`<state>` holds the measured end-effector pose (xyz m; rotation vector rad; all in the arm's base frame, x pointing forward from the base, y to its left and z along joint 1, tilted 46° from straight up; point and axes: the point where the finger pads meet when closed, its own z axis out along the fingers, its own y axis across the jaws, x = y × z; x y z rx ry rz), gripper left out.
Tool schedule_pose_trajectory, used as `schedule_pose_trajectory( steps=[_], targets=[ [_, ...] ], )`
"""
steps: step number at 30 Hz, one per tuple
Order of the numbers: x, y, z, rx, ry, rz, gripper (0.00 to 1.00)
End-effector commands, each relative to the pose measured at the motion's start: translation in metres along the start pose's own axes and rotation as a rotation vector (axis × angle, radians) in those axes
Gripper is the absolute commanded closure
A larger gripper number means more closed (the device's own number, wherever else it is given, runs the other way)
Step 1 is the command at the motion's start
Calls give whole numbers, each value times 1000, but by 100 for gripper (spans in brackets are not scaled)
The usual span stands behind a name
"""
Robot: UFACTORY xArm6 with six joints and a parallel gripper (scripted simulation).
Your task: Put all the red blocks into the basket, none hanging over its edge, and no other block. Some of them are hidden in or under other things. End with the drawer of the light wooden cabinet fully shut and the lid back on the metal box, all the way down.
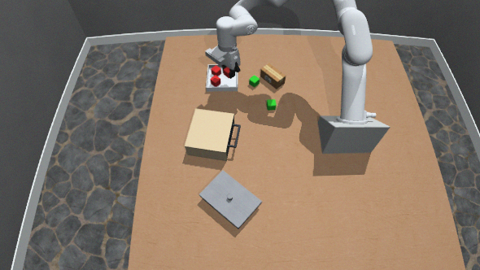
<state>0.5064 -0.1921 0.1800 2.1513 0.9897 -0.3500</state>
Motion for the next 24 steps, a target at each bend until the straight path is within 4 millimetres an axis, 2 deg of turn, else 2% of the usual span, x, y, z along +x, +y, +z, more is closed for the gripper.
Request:
schedule_pose_trajectory(
  steps=[1,24],
  targets=[
    [1,1,11,-2,2,1,100],
    [1,1,50,-2,2,1,100]
  ],
)
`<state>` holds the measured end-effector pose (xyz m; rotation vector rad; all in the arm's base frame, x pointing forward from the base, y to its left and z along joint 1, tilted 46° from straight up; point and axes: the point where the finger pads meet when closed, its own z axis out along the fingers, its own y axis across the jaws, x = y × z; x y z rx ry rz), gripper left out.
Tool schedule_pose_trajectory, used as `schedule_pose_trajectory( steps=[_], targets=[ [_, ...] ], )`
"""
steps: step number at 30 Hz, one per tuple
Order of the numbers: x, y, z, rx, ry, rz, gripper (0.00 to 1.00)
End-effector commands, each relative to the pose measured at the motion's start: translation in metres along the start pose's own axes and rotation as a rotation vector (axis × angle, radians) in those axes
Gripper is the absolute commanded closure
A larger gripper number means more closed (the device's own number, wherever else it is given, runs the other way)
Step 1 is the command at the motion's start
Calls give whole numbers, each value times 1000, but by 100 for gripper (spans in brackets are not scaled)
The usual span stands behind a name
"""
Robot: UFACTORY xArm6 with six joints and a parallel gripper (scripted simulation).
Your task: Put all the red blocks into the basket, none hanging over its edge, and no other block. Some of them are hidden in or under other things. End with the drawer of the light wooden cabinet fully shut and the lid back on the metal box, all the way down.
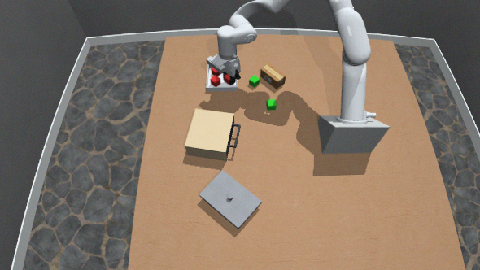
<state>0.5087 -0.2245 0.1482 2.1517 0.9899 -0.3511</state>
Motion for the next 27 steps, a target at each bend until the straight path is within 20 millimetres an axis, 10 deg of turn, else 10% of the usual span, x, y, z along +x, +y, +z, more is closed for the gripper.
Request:
schedule_pose_trajectory(
  steps=[1,27],
  targets=[
    [1,2,6,-3,2,1,100],
    [1,2,16,-3,2,1,100]
  ],
)
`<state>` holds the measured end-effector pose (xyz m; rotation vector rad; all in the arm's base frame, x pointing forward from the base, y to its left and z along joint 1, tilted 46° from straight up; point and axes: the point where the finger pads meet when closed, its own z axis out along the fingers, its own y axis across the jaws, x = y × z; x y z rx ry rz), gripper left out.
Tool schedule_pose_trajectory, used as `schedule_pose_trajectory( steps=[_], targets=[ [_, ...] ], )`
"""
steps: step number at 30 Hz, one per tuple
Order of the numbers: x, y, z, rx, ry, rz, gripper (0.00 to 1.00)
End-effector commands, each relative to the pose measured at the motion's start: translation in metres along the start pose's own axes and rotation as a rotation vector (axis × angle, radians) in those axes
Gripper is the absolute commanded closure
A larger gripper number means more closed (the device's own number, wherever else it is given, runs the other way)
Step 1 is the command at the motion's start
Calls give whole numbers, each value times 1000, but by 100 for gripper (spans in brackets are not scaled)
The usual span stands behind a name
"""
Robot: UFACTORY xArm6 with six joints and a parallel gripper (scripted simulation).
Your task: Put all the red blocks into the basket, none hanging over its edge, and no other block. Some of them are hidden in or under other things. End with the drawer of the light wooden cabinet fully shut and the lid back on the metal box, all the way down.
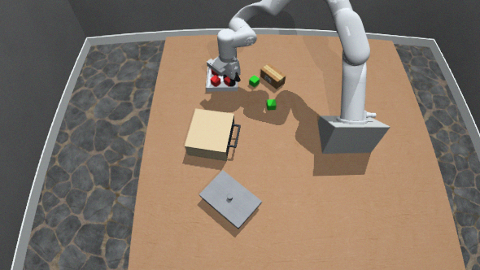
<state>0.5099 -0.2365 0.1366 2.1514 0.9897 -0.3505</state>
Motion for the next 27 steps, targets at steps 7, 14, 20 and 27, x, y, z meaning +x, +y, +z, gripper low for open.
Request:
schedule_pose_trajectory(
  steps=[7,14,20,27],
  targets=[
    [0,1,-1,-3,2,1,100],
    [0,1,-1,-3,2,1,44],
    [0,1,-1,-3,2,1,44],
    [0,1,-1,-3,2,1,44]
  ],
)
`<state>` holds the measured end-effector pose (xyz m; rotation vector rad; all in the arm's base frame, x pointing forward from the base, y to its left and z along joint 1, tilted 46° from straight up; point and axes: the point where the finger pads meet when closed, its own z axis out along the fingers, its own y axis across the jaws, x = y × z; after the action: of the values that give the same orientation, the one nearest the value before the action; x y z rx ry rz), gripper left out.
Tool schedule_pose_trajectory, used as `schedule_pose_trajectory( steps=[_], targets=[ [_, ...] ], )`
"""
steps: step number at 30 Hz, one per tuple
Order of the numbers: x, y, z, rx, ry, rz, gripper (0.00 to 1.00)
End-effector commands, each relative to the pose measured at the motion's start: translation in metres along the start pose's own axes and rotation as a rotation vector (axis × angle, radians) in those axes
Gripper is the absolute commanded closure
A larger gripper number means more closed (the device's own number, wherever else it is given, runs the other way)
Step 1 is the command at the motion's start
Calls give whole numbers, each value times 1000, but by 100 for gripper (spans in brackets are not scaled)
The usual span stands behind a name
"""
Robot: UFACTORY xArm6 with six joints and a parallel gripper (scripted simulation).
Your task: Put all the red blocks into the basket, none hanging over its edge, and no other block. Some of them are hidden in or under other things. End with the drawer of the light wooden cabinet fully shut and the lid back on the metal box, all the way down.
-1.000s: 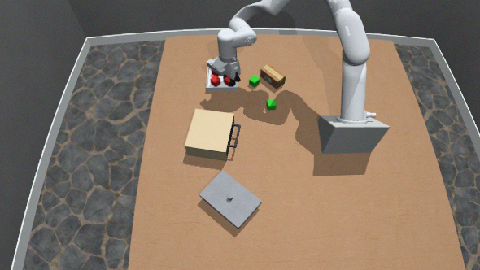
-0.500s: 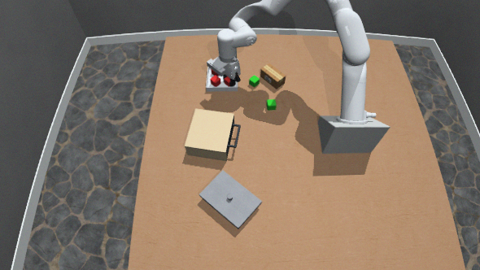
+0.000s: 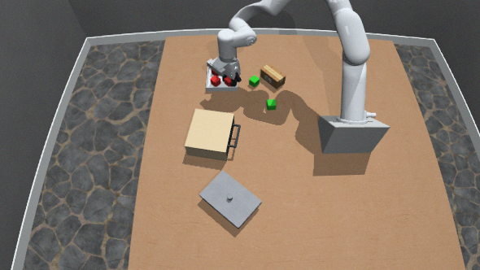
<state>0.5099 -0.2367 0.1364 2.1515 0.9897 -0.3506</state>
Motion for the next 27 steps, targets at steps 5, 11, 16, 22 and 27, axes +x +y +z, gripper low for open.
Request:
schedule_pose_trajectory(
  steps=[5,11,16,22,27],
  targets=[
    [0,1,-1,-3,2,1,44],
    [0,1,-1,-3,2,1,44],
    [0,1,-1,-3,2,1,44],
    [0,1,-1,-3,2,1,44],
    [0,1,-4,-3,2,1,44]
  ],
)
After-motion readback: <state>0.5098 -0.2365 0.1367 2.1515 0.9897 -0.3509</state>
